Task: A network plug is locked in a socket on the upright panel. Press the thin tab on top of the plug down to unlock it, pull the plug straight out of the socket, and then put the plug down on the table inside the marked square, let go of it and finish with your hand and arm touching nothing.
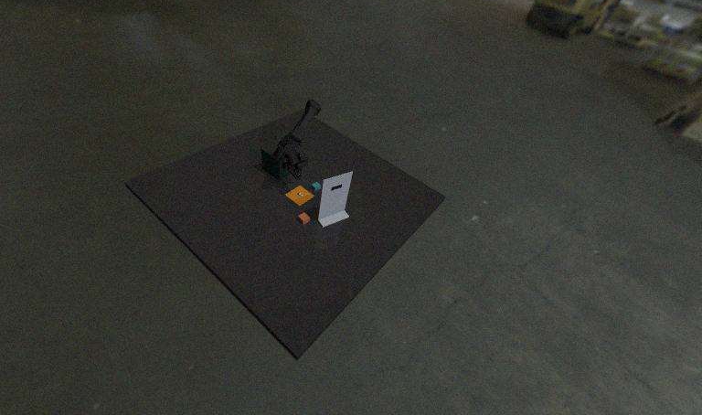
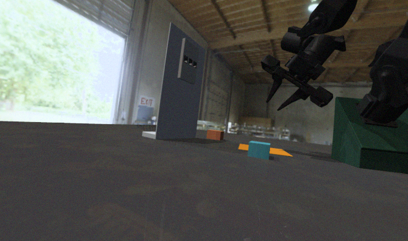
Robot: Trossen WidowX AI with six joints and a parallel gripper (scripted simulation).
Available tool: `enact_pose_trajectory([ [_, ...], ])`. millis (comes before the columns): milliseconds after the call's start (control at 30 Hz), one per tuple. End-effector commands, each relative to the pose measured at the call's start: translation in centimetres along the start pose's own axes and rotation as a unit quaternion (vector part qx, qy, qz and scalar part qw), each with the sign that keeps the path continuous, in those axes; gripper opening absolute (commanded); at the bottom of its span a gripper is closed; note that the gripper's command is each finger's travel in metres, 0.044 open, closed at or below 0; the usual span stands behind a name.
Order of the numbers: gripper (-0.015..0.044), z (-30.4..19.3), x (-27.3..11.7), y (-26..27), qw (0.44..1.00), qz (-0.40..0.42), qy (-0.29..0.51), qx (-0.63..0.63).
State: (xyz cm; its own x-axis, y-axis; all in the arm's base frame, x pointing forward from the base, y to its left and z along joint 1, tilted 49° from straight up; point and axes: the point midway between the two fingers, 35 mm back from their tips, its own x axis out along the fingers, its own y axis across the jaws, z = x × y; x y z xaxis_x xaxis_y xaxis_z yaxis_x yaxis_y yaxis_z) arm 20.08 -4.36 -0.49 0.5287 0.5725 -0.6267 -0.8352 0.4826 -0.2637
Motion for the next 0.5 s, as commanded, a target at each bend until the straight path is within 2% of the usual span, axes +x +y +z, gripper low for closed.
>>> enact_pose_trajectory([
  [0,0.0156,0.1,-0.6,-0.6,1.000,-0.005,-0.001,-0.005],
  [467,0.0156,-0.2,-2.6,-2.3,1.000,-0.001,0.002,-0.001],
])
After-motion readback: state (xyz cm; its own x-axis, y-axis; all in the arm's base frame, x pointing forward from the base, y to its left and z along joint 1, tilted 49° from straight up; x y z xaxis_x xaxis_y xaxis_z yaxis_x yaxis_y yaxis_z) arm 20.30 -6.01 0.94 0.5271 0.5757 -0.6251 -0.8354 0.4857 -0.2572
